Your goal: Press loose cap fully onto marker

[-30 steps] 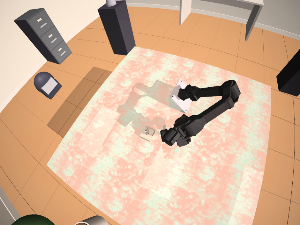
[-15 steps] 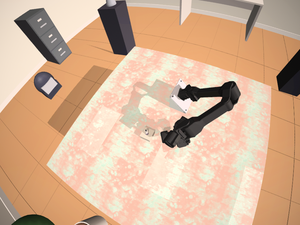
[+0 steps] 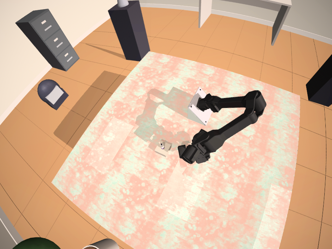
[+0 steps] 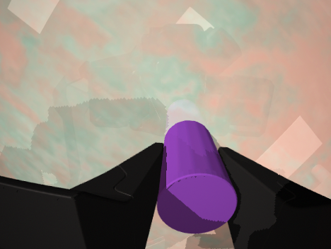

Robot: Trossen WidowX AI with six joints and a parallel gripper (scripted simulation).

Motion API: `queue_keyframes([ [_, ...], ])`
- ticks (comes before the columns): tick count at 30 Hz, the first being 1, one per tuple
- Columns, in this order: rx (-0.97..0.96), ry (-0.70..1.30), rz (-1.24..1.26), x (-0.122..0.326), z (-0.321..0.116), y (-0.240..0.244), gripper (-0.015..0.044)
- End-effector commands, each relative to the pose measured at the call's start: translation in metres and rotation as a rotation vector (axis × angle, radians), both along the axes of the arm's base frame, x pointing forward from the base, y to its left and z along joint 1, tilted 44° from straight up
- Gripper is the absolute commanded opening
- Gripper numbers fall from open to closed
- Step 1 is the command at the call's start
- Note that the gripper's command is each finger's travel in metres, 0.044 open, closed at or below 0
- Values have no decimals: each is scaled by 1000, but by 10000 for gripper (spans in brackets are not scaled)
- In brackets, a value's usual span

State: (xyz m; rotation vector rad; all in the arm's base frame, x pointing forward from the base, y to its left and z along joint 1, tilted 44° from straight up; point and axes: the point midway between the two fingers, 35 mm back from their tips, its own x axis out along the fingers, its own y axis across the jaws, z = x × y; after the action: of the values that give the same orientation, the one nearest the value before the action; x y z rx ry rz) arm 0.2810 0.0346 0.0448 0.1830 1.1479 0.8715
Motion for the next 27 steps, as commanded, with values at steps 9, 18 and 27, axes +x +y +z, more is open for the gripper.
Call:
queue_keyframes([
  [9,9,6,-36,3,8,-9,0],
  [18,4,8,-22,0,22,-24,0],
  [27,4,9,-7,-6,38,-38,0],
])
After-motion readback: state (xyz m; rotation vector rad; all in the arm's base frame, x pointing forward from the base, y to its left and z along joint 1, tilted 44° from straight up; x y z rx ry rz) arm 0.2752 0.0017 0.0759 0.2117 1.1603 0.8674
